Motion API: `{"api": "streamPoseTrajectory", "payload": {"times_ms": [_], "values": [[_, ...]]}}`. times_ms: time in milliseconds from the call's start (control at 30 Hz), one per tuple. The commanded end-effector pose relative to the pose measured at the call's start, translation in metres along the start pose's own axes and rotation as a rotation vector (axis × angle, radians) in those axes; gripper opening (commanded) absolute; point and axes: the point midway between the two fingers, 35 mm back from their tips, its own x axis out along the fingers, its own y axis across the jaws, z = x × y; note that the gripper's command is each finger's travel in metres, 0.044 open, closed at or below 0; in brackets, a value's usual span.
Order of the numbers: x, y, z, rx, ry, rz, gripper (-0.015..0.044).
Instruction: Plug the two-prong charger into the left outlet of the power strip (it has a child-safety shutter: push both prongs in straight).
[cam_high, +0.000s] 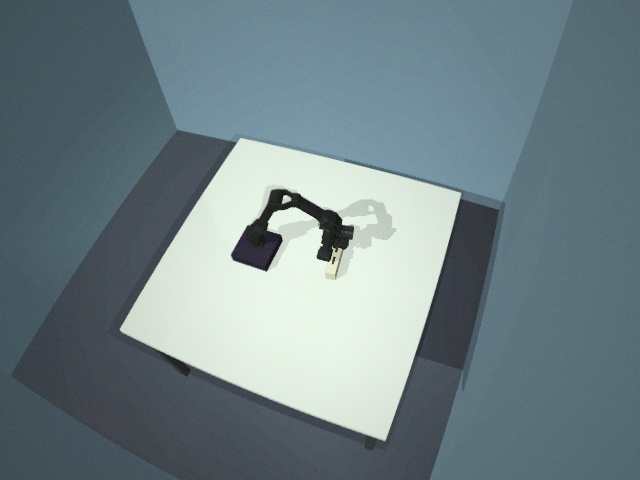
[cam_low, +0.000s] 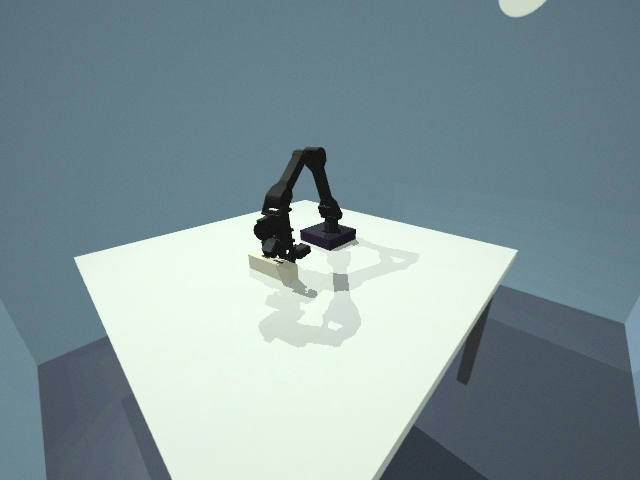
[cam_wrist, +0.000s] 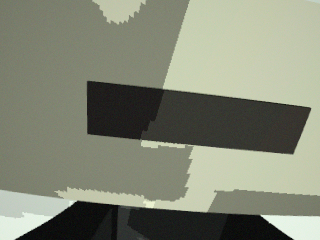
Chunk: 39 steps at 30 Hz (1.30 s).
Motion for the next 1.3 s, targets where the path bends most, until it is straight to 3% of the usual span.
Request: {"api": "streamPoseTrajectory", "payload": {"times_ms": [0,1267], "values": [[-0.005,0.001,0.014,-0.001,-0.057,0.006,0.0],[0.0,0.0,0.0,0.0,-0.013,0.001,0.0]]}}
